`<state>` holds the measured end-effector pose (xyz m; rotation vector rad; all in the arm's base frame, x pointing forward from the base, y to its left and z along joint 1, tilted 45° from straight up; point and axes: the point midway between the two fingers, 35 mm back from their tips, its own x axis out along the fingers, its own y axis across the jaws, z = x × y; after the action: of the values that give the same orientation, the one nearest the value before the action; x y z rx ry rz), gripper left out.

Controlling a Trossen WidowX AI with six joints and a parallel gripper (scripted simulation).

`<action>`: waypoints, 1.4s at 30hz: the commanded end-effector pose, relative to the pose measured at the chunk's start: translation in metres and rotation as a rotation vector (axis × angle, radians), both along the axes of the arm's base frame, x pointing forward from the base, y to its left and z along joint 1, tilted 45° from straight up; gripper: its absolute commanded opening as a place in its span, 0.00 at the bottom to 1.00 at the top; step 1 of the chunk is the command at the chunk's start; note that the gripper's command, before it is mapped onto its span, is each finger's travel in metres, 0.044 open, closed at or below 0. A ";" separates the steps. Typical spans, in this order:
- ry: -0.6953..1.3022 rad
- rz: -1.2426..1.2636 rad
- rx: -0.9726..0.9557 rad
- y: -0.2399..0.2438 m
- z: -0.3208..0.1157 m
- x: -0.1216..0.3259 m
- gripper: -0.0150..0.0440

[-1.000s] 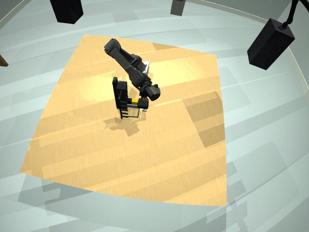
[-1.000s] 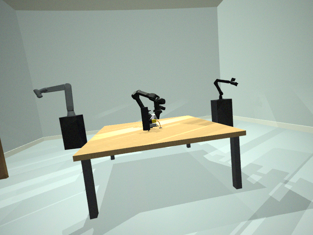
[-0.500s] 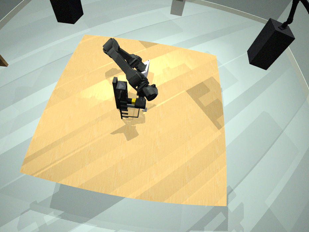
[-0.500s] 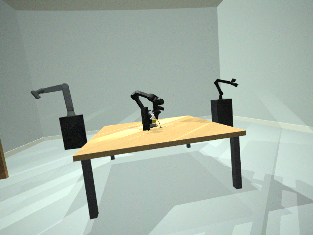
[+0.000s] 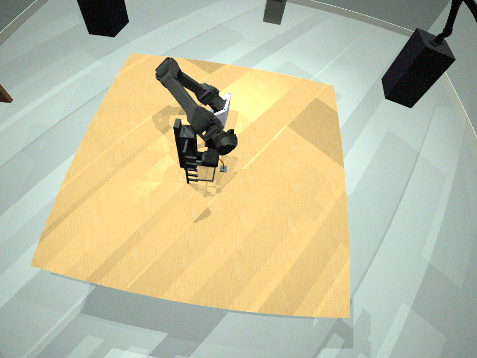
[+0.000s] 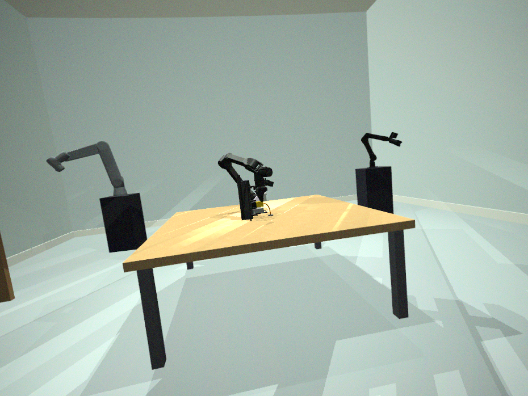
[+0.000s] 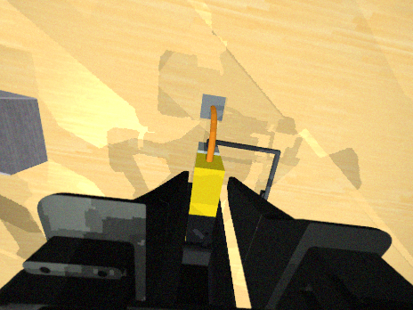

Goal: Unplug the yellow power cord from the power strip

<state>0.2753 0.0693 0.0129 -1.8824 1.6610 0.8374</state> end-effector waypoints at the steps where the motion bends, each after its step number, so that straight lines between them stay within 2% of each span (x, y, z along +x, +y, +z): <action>1: 0.000 0.007 -0.004 -0.002 0.003 0.000 0.53; 12: 0.000 0.007 -0.004 -0.010 -0.006 0.001 0.53; 16: -0.002 0.001 0.001 -0.008 -0.004 0.001 0.35; 24: -0.002 0.001 0.001 -0.008 -0.004 0.001 0.26; 42: -0.001 0.003 0.004 0.011 -0.020 0.000 0.25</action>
<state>0.2772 0.0621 0.0055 -1.9105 1.6874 0.7970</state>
